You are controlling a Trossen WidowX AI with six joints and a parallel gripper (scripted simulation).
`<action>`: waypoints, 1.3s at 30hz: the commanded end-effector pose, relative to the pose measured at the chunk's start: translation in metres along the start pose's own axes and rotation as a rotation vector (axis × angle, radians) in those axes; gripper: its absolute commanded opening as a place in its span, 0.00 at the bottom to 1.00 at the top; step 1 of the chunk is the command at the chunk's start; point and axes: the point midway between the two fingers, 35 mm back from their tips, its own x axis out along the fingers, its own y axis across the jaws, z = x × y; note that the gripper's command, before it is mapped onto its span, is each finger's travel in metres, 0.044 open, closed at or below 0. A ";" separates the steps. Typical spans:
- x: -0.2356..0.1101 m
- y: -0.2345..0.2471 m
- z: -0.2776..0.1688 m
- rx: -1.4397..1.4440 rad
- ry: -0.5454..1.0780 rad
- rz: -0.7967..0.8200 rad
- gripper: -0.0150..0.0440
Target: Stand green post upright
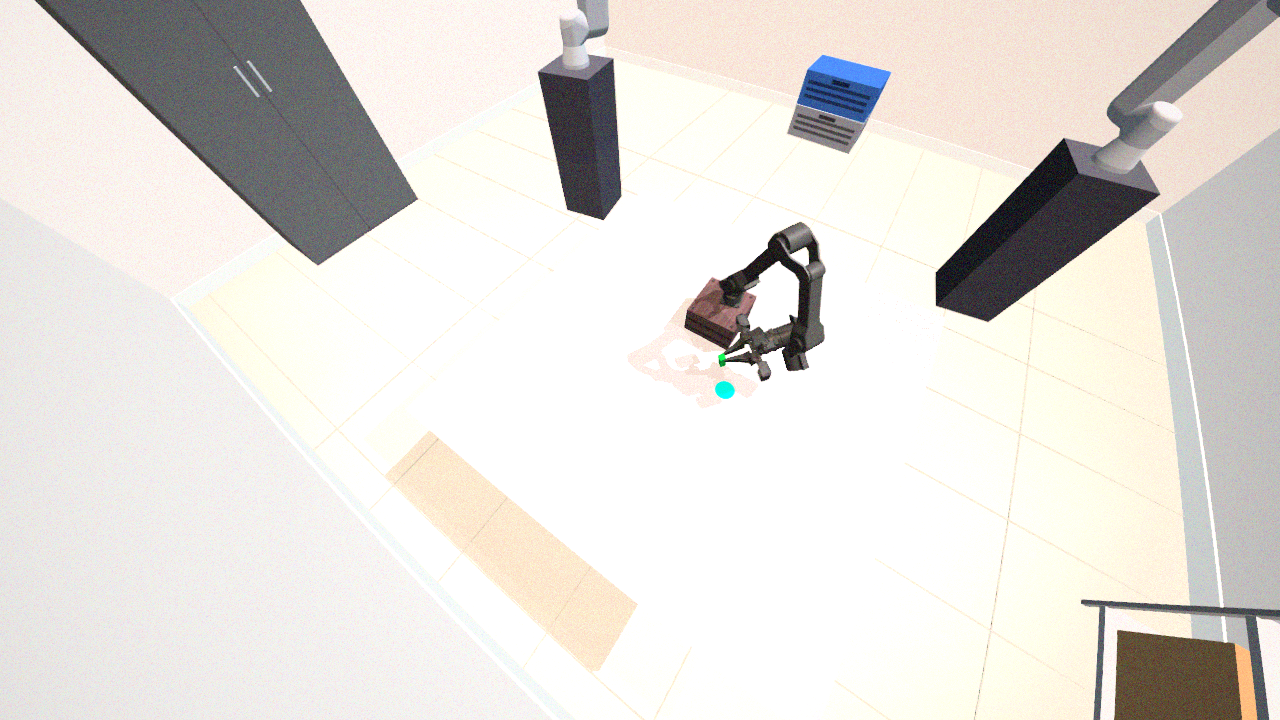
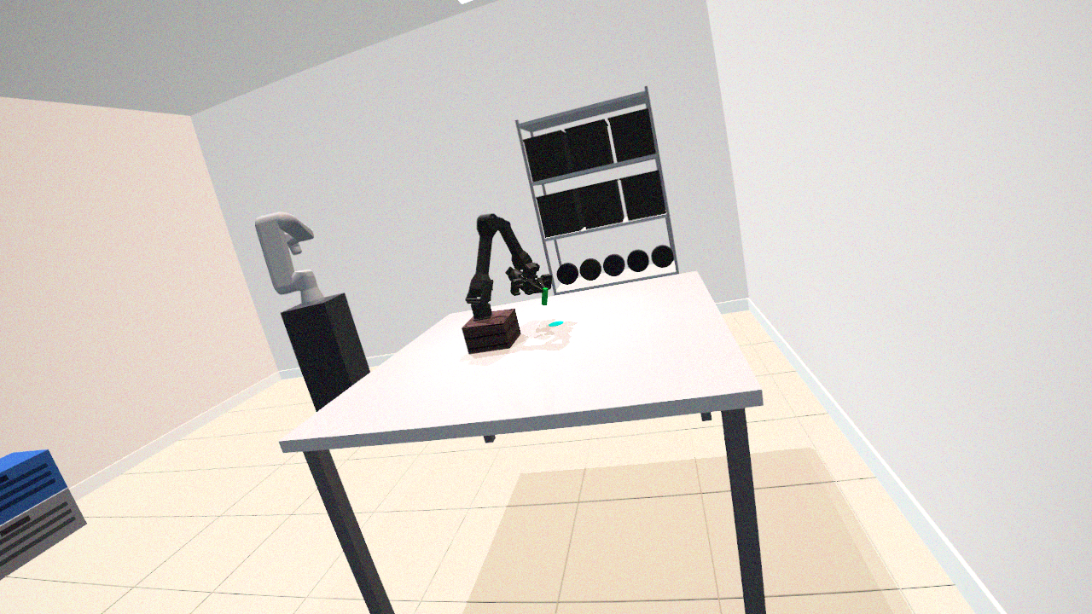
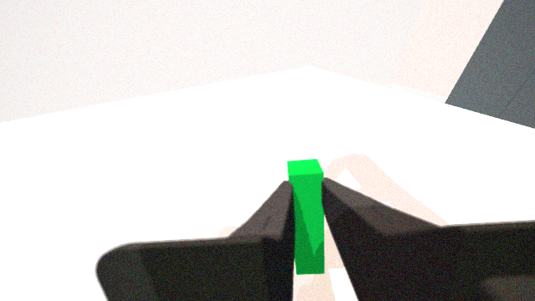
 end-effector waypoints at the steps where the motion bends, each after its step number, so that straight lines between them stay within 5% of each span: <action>1: -0.001 0.000 0.001 0.000 -0.031 0.023 0.29; 39: -0.020 0.017 0.005 0.069 -0.203 0.255 0.29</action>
